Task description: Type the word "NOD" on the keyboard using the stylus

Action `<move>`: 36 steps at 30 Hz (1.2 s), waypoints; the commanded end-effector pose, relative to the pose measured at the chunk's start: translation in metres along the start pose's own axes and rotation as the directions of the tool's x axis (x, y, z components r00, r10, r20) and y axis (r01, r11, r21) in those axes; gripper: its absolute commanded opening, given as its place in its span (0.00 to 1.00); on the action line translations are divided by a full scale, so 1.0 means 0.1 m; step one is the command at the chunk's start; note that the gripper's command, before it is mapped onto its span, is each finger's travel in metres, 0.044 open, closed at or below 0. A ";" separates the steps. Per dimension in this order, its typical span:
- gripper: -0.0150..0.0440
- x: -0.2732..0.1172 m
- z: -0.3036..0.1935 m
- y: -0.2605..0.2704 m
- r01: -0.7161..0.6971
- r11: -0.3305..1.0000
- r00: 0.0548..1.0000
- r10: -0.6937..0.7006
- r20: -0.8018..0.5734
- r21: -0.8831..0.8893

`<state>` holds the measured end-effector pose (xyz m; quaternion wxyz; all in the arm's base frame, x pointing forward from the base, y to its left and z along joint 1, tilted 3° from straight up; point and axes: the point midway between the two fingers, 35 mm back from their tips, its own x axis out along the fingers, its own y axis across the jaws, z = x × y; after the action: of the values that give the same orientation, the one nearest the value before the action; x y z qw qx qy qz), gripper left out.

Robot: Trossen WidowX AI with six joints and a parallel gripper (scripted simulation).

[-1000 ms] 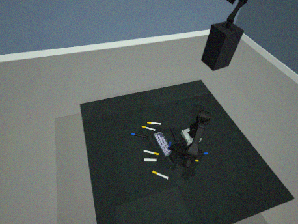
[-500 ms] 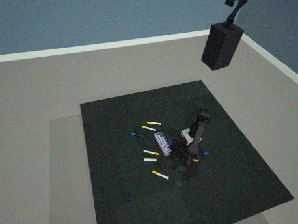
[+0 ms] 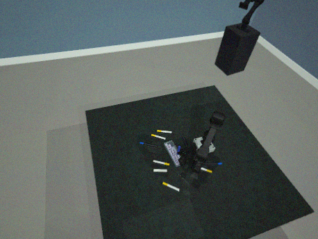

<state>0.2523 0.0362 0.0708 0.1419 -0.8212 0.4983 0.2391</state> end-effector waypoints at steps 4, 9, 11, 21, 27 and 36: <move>0.25 0.09 0.09 0.04 0.001 1.000 1.000 -0.001 -0.006 -0.013; 0.25 0.13 0.16 0.05 0.001 1.000 1.000 -0.001 -0.006 -0.013; 0.25 0.13 0.16 0.05 0.001 1.000 1.000 -0.001 -0.006 -0.013; 0.39 0.16 0.19 0.05 0.001 1.000 1.000 -0.001 -0.006 -0.013; 0.39 0.17 0.22 0.05 0.001 1.000 1.000 -0.001 -0.006 -0.013; 0.39 0.19 0.26 0.05 0.001 1.000 1.000 -0.001 -0.006 -0.013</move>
<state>0.2504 0.0327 0.0416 0.1410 -0.8222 0.4970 0.2388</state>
